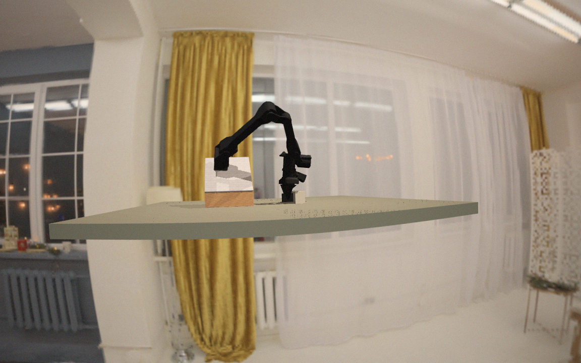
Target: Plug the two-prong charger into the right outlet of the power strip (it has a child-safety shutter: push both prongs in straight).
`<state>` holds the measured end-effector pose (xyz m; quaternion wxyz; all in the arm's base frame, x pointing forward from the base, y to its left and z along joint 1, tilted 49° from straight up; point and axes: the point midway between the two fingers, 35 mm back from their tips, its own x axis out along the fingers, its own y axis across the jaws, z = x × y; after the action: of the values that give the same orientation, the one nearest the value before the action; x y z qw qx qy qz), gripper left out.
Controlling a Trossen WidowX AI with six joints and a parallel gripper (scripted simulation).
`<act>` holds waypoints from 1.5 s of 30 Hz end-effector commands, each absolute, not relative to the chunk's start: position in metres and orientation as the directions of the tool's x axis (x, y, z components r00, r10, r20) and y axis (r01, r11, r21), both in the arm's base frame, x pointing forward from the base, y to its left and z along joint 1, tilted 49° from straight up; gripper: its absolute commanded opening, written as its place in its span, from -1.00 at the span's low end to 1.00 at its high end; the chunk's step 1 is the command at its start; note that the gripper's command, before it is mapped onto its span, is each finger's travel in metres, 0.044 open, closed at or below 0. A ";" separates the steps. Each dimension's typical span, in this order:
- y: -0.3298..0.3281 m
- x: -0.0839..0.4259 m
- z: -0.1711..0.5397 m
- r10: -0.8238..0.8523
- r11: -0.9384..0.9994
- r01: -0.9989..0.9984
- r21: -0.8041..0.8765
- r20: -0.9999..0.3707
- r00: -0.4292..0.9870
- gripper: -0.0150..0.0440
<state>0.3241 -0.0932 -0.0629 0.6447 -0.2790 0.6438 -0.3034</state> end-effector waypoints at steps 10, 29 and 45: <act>-0.091 0.330 -0.060 -0.749 0.662 0.047 -0.748 -0.662 0.003 -0.49; -0.091 0.332 -0.060 -0.749 0.662 0.047 -0.748 -0.662 0.003 -0.49; -0.093 0.332 -0.062 -0.749 0.662 0.047 -0.748 -0.662 0.003 -0.49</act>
<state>0.3239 -0.0931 -0.0635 0.6433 -0.2783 0.6457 -0.3029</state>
